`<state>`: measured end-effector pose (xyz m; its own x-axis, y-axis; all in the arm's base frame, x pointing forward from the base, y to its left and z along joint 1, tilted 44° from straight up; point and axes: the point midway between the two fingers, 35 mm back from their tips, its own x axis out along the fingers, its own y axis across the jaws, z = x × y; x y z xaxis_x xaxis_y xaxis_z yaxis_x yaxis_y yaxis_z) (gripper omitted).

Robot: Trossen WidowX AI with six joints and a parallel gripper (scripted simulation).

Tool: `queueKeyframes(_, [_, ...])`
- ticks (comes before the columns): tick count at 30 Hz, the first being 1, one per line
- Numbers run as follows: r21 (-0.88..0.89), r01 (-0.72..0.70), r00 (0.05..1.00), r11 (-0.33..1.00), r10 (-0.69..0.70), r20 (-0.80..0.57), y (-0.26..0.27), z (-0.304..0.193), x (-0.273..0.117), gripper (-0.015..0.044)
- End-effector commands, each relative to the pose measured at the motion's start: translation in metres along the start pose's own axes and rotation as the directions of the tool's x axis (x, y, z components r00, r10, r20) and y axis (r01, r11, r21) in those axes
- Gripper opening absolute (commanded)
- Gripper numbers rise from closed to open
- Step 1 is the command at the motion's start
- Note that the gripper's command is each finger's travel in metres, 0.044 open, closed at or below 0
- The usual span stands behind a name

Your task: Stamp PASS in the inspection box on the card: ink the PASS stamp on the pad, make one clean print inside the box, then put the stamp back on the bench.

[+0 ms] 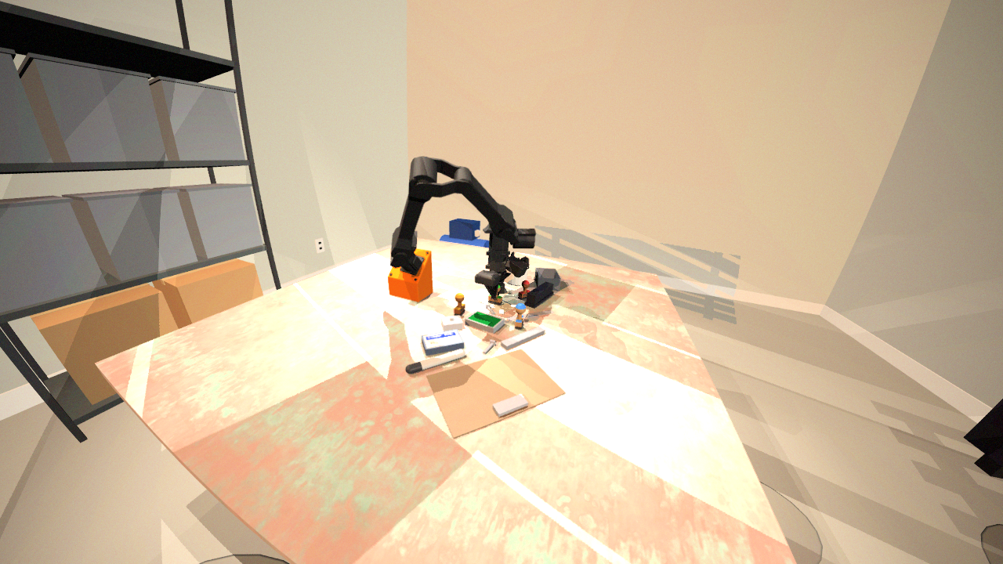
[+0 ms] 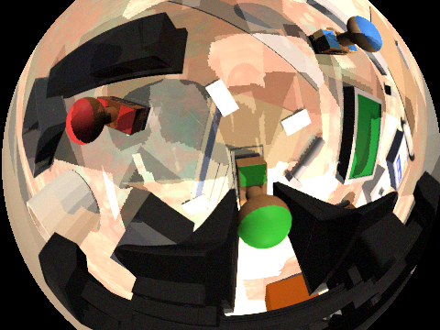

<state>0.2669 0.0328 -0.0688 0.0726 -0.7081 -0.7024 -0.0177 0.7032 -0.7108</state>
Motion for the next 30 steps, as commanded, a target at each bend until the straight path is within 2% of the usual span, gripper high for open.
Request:
queueKeyframes(1, [-0.005, 0.004, 1.0, 1.0, -0.004, 0.003, -0.0005, 0.0002, 0.0012, 0.0])
queueKeyframes(30, [-0.005, 0.004, 1.0, 1.0, -0.004, 0.003, -0.0004, 0.0002, 0.0043, 0.0])
